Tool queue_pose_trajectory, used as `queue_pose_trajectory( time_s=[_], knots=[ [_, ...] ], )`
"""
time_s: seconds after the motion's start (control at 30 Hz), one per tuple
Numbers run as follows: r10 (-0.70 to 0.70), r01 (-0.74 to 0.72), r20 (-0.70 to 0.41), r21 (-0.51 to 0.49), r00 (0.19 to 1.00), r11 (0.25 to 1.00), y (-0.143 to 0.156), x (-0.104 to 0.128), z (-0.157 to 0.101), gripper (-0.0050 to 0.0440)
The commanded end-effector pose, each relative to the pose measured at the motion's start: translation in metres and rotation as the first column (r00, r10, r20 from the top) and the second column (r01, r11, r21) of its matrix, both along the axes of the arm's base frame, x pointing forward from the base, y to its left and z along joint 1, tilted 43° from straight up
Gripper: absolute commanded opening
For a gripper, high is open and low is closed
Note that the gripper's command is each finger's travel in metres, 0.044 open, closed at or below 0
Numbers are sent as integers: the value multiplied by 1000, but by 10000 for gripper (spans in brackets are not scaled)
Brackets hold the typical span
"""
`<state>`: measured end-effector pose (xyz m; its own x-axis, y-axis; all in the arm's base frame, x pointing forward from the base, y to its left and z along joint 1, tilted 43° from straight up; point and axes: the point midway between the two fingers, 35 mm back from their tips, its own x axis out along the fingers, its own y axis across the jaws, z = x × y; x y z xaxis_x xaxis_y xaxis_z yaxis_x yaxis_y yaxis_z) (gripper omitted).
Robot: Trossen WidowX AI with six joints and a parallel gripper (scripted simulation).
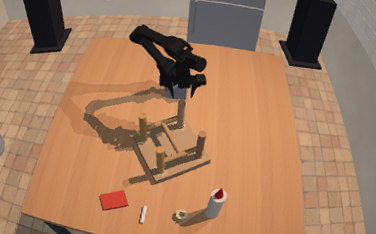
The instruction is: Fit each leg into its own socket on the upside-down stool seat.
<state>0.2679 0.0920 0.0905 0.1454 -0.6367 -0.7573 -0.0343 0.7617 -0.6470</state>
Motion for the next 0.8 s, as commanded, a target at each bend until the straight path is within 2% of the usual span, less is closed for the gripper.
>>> queue_pose_trajectory(
  time_s=[0.0,0.27,0.47,0.6,0.77],
  knots=[
    [0,0,2,2,1000,1000,6,2,6,432],
    [0,0,2,2,1000,1000,40,9,43,440],
    [4,-4,9,5,1000,1000,34,8,42,440],
    [0,0,3,2,1000,1000,8,-12,52,440],
    [0,0,2,2,1000,1000,7,-13,53,440]
  ],
)
